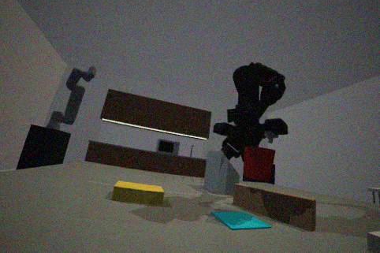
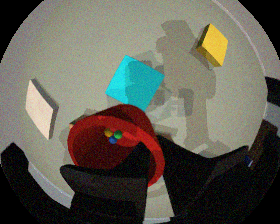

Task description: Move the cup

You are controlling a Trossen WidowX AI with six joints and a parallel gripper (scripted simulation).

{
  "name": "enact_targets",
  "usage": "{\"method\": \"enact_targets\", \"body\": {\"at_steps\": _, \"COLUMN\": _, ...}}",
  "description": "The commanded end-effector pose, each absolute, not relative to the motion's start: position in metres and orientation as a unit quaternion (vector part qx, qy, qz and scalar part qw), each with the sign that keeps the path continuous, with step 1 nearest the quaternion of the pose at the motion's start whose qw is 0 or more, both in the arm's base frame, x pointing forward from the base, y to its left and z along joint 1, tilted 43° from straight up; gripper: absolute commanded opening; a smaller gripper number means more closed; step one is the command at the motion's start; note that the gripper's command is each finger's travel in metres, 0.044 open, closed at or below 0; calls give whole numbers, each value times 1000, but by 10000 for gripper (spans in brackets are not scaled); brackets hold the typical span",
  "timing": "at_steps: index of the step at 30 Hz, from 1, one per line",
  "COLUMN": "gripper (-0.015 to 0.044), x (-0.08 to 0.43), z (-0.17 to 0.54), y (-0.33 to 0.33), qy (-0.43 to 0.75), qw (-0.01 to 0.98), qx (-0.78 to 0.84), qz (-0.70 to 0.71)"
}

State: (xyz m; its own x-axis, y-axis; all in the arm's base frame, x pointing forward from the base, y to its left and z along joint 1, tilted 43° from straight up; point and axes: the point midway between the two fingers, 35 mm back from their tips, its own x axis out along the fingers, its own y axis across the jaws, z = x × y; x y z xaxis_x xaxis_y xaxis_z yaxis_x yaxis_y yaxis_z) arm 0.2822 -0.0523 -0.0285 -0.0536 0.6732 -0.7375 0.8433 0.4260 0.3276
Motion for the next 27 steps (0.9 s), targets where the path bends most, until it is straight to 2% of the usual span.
{"method": "enact_targets", "body": {"at_steps": 1, "gripper": 0, "x": 286, "z": -34, "y": -60, "qy": 719, "qw": 444, "qx": 526, "qz": -96}}
{"method": "enact_targets", "body": {"at_steps": 27, "gripper": 0, "x": 299, "z": -63, "y": -89, "qy": 719, "qw": 445, "qx": 525, "qz": -97}}
